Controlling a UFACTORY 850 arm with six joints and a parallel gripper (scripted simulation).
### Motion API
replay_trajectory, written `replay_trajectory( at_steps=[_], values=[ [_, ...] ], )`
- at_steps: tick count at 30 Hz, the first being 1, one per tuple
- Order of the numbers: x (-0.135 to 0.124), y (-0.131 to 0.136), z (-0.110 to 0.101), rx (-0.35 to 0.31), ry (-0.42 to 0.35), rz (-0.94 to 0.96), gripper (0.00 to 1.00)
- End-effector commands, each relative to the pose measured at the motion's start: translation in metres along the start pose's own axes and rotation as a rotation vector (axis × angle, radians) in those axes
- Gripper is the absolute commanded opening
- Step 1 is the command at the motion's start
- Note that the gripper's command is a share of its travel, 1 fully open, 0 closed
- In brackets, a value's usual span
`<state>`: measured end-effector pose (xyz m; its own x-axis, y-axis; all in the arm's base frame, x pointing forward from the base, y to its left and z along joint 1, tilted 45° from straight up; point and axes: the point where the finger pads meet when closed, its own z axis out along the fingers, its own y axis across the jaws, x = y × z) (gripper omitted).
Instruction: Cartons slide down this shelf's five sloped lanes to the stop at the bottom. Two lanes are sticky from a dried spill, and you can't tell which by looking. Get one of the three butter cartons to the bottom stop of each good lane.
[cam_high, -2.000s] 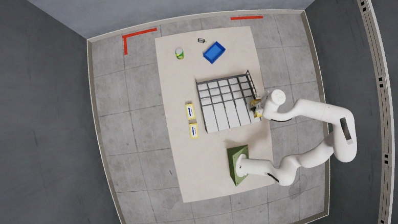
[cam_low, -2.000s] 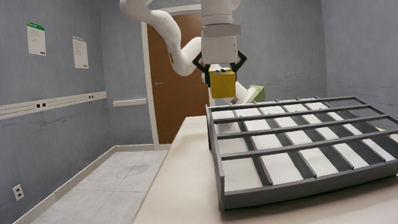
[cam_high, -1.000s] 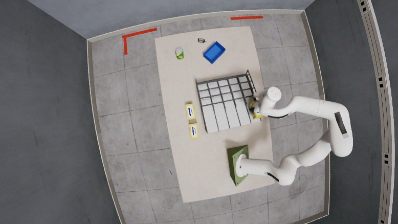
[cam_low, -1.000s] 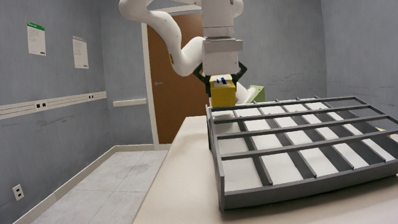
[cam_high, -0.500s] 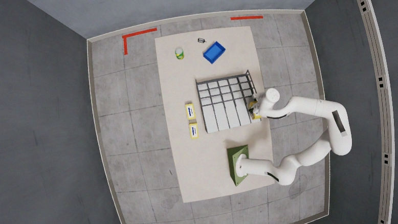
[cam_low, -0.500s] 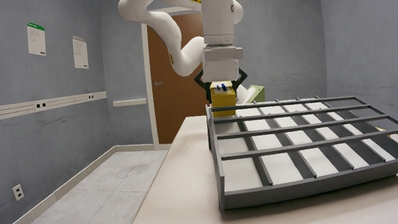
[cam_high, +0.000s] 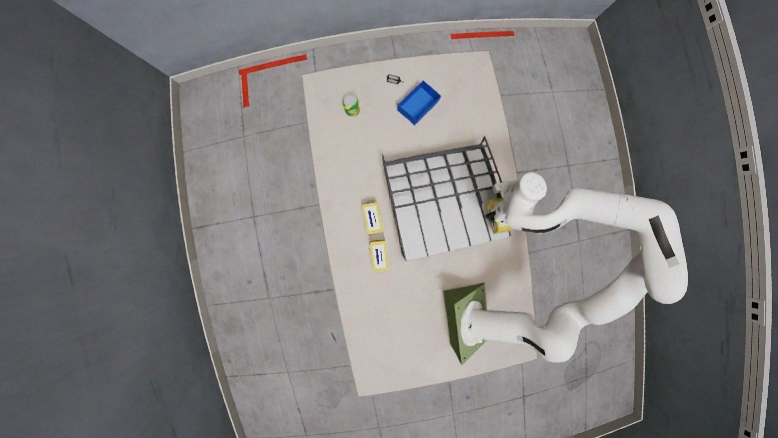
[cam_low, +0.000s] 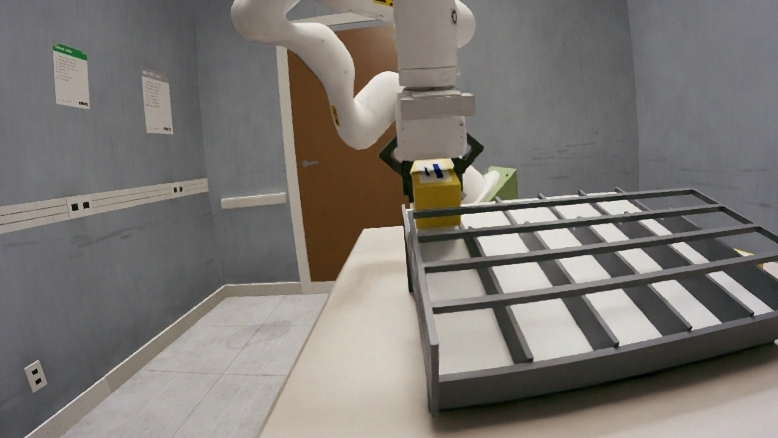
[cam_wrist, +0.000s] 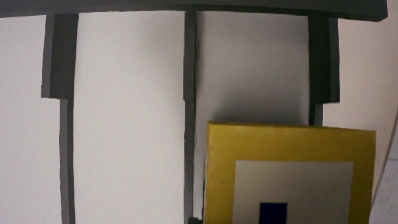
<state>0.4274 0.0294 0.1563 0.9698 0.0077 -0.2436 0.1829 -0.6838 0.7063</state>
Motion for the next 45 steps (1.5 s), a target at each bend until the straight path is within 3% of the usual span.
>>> replay_trajectory(
  at_steps=[1, 45],
  values=[
    [0.0004, 0.0, -0.0007, 0.0, 0.001, 0.001, 0.0],
    [0.001, 0.0007, 0.007, 0.0, 0.001, 0.001, 0.0]
  ],
)
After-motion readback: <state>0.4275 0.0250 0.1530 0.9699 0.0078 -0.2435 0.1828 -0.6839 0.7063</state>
